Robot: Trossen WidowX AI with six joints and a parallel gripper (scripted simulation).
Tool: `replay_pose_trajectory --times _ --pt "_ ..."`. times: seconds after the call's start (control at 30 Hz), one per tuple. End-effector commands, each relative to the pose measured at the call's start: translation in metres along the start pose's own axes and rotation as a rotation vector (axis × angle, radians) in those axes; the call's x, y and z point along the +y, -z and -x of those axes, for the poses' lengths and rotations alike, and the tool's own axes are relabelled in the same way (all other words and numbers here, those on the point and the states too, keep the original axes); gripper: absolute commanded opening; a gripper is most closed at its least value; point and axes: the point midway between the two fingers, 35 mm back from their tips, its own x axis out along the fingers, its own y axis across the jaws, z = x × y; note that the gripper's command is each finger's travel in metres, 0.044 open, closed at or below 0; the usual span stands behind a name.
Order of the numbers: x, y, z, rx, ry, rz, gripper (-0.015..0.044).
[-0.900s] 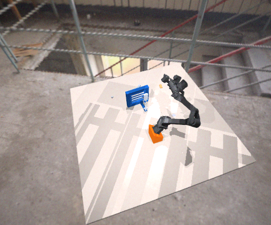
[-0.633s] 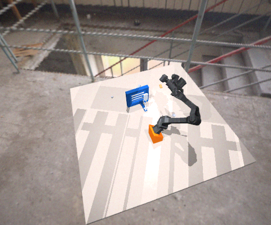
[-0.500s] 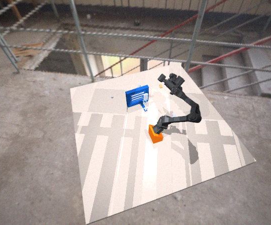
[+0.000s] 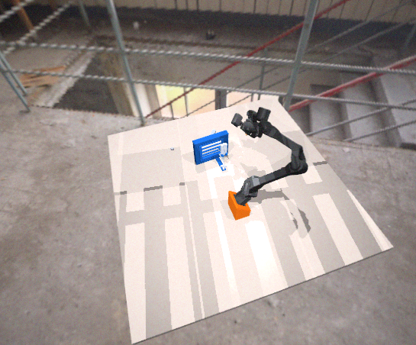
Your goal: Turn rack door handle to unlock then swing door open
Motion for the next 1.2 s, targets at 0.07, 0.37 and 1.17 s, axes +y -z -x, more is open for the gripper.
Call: replay_pose_trajectory --times 0.07,0.37,1.17 --pt "0.008 0.018 -0.013 0.145 0.056 0.020 0.0293" --pt "0.020 0.046 -0.025 0.351 0.153 0.088 0.0293" --pt "0.042 0.098 -0.024 0.758 0.475 0.434 0.0293"
